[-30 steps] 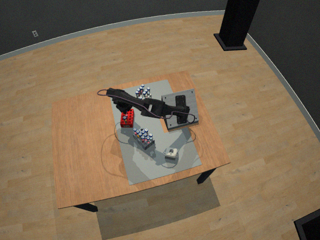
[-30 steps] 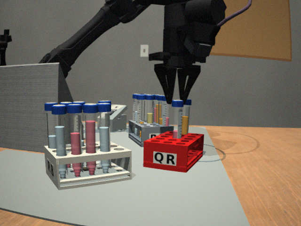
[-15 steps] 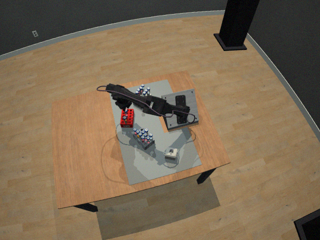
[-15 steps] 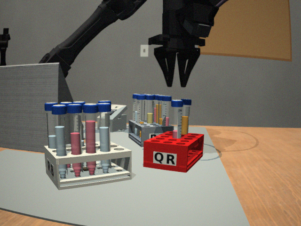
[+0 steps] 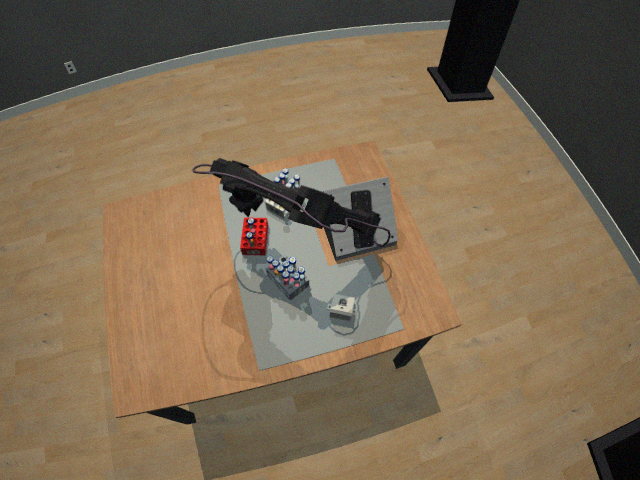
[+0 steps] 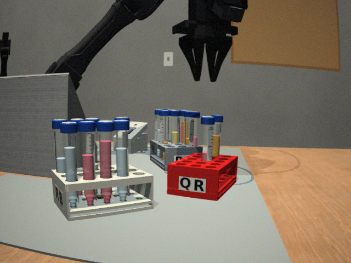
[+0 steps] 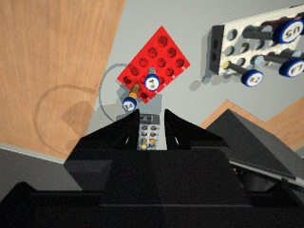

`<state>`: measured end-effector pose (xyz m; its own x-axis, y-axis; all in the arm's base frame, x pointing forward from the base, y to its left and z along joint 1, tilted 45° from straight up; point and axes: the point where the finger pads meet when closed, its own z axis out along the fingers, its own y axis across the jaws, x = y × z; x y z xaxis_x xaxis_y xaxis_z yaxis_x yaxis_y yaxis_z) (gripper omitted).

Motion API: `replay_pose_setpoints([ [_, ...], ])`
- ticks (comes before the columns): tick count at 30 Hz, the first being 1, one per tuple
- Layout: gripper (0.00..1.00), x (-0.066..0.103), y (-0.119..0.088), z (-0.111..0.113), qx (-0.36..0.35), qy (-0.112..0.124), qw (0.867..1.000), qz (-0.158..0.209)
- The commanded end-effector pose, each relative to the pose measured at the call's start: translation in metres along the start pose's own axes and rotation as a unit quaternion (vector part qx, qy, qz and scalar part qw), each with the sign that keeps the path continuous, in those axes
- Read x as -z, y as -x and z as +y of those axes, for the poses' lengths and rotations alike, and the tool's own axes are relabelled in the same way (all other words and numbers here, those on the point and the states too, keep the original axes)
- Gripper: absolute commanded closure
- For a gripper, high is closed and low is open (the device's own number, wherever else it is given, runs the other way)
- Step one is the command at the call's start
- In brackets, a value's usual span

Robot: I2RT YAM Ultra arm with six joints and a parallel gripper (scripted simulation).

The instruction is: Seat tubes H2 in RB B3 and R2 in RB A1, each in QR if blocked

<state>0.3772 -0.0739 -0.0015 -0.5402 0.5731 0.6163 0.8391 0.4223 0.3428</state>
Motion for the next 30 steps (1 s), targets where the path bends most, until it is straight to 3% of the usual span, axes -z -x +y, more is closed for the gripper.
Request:
replay_pose_setpoints([
  [1,0.7,0.012,0.001,-0.005,-0.004,-0.002,1.0,-0.003],
  [14,0.7,0.007,-0.039,-0.056,0.165,-0.003,0.986,-0.006],
  [17,0.7,0.006,-0.05,-0.07,0.214,-0.004,0.977,-0.006],
  [20,0.7,0.006,-0.05,-0.069,0.262,-0.002,0.965,-0.005],
  [22,0.7,0.015,-0.044,-0.059,0.305,0.002,0.952,-0.022],
  [27,0.7,0.008,-0.04,-0.062,0.376,0.003,0.927,-0.012],
  [30,0.7,0.008,-0.045,-0.064,0.385,0.005,0.923,-0.001],
])
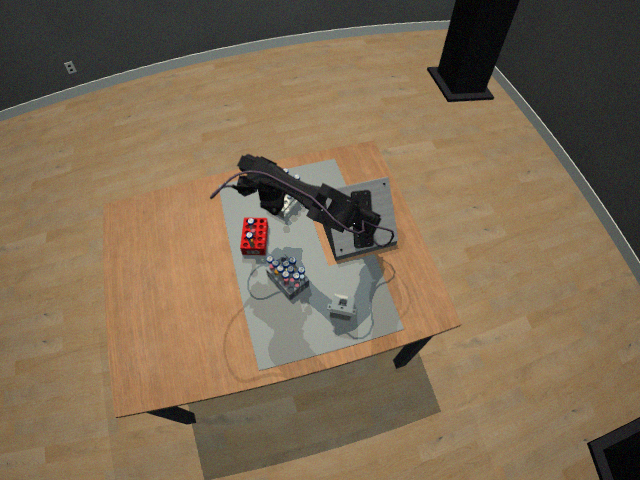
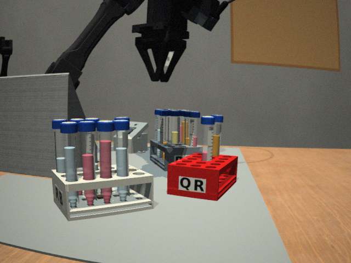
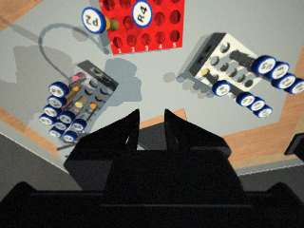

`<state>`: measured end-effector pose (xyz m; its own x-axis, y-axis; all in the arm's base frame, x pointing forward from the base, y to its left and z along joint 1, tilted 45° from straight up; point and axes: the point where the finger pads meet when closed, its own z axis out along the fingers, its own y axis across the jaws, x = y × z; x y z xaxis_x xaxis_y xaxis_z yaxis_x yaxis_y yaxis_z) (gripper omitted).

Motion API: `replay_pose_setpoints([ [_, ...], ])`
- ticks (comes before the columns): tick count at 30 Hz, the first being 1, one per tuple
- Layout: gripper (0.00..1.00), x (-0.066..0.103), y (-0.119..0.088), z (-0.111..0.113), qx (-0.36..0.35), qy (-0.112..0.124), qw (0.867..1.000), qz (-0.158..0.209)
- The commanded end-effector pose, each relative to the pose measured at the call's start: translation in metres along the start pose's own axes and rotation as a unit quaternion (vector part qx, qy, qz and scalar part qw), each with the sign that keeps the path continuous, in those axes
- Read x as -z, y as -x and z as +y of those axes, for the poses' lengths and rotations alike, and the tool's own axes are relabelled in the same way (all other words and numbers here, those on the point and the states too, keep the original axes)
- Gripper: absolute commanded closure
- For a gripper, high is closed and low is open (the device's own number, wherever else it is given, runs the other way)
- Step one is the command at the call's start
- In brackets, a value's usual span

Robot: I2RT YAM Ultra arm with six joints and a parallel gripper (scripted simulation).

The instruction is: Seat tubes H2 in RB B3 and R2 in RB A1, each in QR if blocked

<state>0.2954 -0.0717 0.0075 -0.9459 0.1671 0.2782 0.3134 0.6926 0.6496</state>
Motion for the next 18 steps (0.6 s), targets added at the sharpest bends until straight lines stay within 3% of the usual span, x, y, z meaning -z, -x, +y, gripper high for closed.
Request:
replay_pose_setpoints([
  [1,0.7,0.0082,0.0047,-0.0028,0.071,0.007,0.997,-0.012],
  [7,0.7,0.0071,0.0048,-0.0034,0.17,0.007,0.985,-0.011],
  [18,0.7,0.0072,0.005,-0.0033,0.315,0.005,0.949,-0.012],
])
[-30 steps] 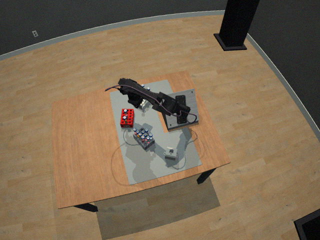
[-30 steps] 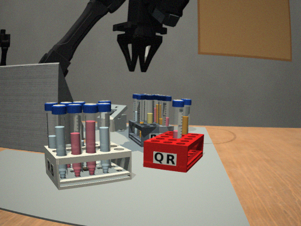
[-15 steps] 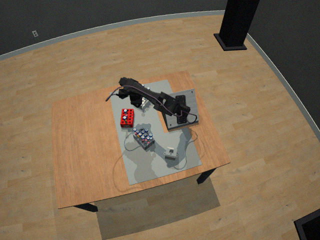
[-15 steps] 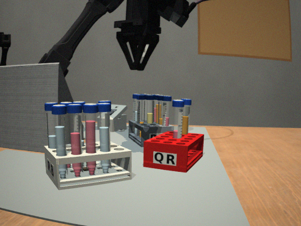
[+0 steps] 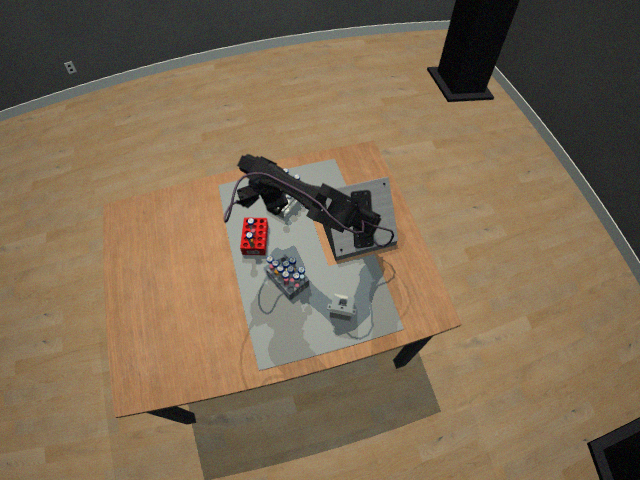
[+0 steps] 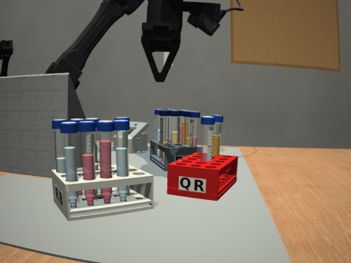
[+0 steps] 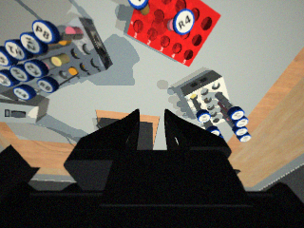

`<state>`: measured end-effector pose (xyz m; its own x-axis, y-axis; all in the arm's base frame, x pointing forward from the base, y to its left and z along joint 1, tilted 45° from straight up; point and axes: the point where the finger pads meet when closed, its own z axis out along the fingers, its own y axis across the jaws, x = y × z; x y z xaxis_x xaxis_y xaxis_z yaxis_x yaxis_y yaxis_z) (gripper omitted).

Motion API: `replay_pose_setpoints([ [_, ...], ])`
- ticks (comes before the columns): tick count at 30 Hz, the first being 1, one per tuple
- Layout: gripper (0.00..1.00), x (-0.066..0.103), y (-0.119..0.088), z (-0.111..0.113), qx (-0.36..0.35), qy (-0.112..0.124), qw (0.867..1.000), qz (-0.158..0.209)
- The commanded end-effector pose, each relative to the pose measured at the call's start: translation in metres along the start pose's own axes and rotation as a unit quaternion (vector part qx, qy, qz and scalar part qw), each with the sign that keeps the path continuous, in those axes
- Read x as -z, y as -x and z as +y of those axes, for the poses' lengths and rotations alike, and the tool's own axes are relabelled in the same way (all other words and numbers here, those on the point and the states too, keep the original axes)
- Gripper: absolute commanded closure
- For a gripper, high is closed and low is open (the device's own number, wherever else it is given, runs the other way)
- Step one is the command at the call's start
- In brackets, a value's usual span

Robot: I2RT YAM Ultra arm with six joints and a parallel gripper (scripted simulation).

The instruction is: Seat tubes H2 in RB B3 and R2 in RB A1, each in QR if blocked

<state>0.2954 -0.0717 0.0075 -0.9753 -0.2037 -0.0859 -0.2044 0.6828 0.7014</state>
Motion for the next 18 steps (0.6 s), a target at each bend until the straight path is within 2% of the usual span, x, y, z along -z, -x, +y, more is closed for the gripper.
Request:
replay_pose_setpoints([
  [1,0.7,0.0072,0.0027,-0.0054,0.074,0.002,0.997,-0.013],
  [7,0.7,0.0071,0.0028,-0.0054,0.173,0.0,0.985,-0.013],
  [13,0.7,0.0071,0.0028,-0.0054,0.27,-0.001,0.963,-0.013],
  [15,0.7,0.0071,0.0028,-0.0054,0.27,-0.001,0.963,-0.013],
  [18,0.7,0.0071,0.0028,-0.0054,0.318,-0.002,0.948,-0.013],
])
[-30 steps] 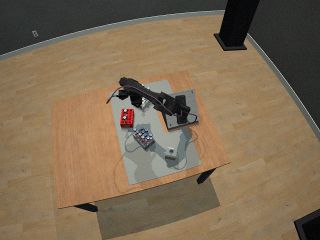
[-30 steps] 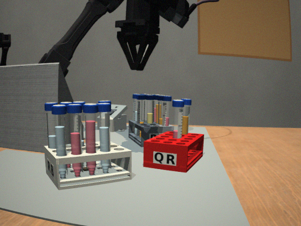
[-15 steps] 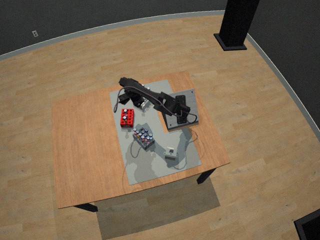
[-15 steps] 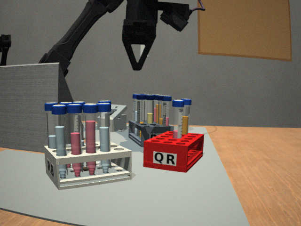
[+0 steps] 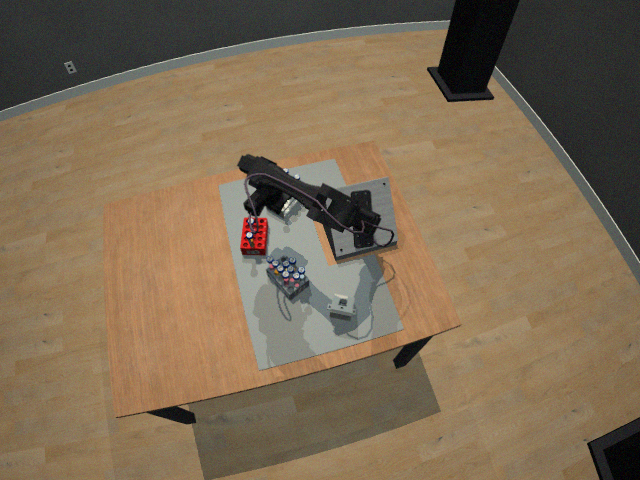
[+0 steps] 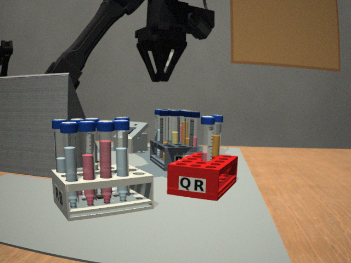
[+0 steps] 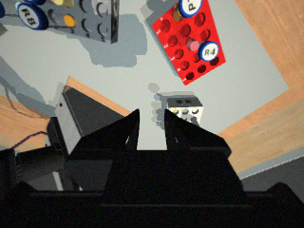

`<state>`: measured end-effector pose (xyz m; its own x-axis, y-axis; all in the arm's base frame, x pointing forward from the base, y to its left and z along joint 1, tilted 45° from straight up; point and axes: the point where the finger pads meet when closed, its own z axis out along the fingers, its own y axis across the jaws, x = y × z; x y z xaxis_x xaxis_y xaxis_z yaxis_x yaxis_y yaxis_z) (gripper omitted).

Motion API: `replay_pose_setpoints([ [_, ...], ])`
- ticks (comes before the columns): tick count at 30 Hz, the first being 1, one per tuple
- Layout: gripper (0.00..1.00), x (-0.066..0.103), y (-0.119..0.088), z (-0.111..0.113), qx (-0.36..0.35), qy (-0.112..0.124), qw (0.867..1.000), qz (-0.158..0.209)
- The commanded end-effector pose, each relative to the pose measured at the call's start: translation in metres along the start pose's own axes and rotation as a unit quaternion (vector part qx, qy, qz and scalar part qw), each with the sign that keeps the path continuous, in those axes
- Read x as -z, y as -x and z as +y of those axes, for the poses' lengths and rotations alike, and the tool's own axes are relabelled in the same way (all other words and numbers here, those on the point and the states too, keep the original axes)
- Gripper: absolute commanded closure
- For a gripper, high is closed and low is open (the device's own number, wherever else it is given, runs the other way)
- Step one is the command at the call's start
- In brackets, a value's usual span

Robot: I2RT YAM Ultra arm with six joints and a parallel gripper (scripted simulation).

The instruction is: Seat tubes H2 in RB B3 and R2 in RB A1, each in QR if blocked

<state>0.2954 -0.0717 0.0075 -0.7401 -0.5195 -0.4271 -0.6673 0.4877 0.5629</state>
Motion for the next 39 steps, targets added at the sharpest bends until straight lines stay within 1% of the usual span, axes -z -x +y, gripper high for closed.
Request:
replay_pose_setpoints([
  [1,0.7,0.007,0.0,-0.006,0.077,-0.005,0.997,-0.012],
  [6,0.7,0.007,0.0,-0.006,0.159,-0.006,0.987,-0.011],
  [12,0.7,0.007,0.0,-0.006,0.257,-0.007,0.966,-0.011],
  [14,0.7,0.007,0.0,-0.006,0.257,-0.007,0.966,-0.011],
  [15,0.7,0.007,0.0,-0.006,0.273,-0.007,0.962,-0.011],
  [16,0.7,0.007,0.0,-0.006,0.278,-0.007,0.961,-0.011],
  [17,0.7,0.012,0.014,0.001,0.294,-0.016,0.956,-0.003],
  [27,0.7,0.014,0.067,0.034,0.288,-0.015,0.958,-0.005],
  [29,0.7,0.014,0.076,0.04,0.288,-0.015,0.958,-0.006],
  [31,0.7,0.014,0.076,0.04,0.288,-0.015,0.958,-0.006],
  [32,0.7,0.018,0.077,0.041,0.282,-0.019,0.959,-0.009],
  [33,0.7,0.014,0.084,0.046,0.288,-0.015,0.958,-0.006],
  [39,0.7,0.014,0.11,0.063,0.288,-0.014,0.957,-0.007],
])
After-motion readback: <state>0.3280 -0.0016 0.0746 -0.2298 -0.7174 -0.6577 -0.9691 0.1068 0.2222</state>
